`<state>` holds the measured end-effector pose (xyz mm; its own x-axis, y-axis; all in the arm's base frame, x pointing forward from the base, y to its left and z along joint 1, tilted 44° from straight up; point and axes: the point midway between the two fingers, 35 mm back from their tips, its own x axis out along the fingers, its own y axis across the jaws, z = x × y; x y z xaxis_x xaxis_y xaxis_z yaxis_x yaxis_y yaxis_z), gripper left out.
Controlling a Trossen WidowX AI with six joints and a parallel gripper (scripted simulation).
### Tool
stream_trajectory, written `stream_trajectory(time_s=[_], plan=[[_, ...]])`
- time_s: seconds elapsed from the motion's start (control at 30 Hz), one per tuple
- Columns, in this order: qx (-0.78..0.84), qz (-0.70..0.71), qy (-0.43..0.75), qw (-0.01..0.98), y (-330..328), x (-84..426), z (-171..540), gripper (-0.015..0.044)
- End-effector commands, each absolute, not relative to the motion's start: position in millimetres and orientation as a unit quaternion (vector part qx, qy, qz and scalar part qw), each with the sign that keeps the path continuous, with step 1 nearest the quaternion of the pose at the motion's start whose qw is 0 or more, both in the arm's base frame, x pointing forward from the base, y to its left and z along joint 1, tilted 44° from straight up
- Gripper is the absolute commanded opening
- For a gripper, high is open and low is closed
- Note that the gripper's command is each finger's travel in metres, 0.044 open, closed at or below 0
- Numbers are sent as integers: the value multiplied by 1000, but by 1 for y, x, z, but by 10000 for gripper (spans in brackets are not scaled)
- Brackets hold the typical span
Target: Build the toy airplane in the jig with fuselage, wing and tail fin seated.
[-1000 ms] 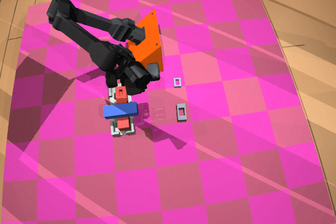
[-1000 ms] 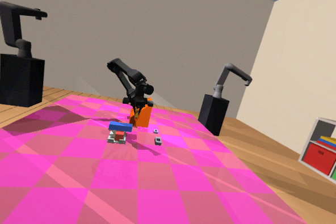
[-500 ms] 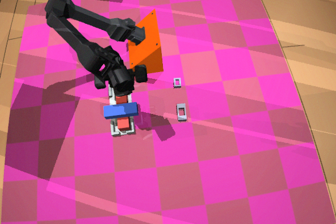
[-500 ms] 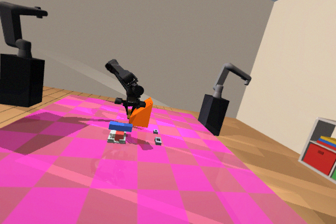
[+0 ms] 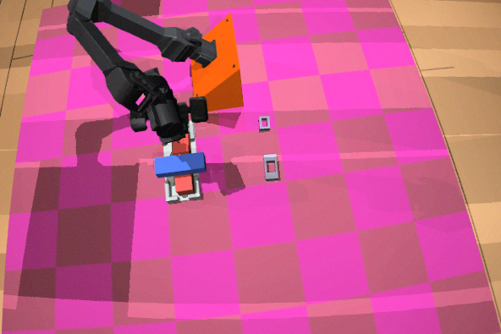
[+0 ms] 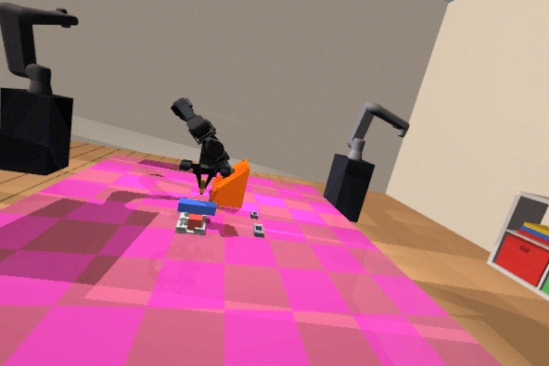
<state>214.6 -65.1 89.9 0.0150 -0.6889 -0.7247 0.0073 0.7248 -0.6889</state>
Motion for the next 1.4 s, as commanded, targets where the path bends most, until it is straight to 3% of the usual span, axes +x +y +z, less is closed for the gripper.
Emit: stream_trajectory(time_s=[0.0,1.37], plan=[[-265,-263,649,662,-67,214,91,65],[-265,-263,649,663,-88,215,72,65]])
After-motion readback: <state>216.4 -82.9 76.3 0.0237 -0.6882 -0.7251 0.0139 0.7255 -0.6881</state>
